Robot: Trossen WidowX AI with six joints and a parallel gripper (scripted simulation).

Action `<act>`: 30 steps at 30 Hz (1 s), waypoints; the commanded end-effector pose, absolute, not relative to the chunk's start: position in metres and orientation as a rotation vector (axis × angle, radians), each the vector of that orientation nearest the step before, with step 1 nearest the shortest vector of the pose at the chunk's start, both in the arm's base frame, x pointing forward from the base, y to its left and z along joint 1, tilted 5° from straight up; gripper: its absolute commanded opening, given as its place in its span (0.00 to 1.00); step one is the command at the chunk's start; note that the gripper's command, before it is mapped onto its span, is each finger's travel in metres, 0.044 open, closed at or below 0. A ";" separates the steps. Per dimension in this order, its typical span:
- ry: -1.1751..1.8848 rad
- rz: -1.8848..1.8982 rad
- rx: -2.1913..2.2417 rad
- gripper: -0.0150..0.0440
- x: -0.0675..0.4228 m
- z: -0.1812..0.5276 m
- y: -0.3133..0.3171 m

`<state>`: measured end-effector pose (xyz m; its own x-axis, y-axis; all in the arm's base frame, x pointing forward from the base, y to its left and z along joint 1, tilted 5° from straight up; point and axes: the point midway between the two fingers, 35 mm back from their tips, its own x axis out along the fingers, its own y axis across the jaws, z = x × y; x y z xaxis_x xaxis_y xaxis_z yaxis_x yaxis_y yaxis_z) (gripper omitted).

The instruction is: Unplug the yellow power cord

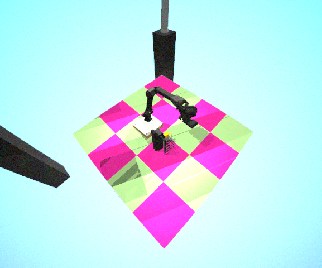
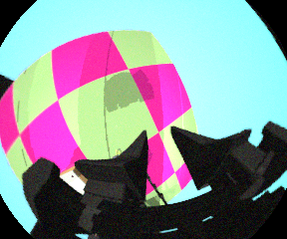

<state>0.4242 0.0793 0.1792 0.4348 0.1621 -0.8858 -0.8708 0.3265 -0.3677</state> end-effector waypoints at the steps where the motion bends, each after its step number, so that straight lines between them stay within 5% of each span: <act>1: 1.099 0.911 -1.045 0.53 0.377 0.146 0.028; 7: 1.325 1.088 -1.023 0.53 0.317 0.124 -0.017; 30: 1.332 1.093 -1.022 0.53 0.313 0.124 -0.034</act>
<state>0.3152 -0.0272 0.1239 -0.0462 0.0178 -0.9988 -0.9764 0.2105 0.0489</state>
